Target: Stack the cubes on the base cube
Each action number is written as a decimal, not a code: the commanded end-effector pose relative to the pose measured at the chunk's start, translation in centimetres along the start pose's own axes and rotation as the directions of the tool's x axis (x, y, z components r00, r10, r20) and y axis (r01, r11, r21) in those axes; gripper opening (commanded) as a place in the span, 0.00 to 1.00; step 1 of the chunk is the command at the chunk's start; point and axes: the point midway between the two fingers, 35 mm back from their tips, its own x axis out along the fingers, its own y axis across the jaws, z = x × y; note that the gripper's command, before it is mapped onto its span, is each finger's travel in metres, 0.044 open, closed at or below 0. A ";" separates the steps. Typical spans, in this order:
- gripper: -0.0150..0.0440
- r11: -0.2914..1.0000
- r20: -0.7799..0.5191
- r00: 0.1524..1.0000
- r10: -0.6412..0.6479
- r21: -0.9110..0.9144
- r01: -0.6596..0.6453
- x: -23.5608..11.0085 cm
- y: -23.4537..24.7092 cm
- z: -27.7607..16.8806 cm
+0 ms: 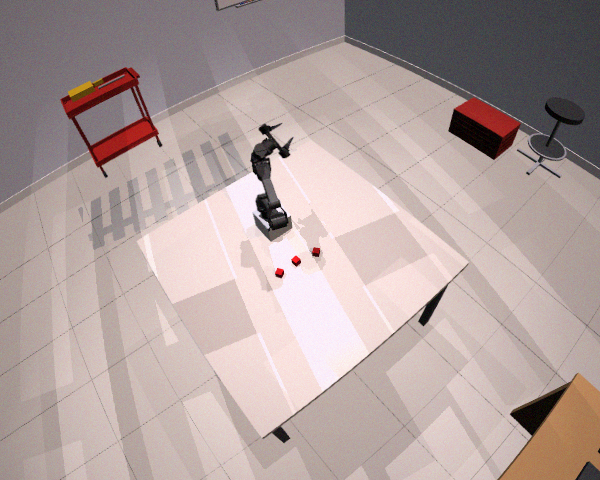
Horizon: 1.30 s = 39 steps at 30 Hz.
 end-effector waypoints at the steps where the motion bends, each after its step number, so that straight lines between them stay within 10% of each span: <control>1: 0.89 1.000 -0.001 1.000 0.002 0.001 -0.002 0.0 0.0 0.0; 6: 0.70 0.999 -0.038 0.998 0.050 0.022 -0.049 1.1 0.4 0.2; 39: 0.70 0.793 -0.230 0.792 0.565 0.416 -0.445 8.7 13.6 -1.5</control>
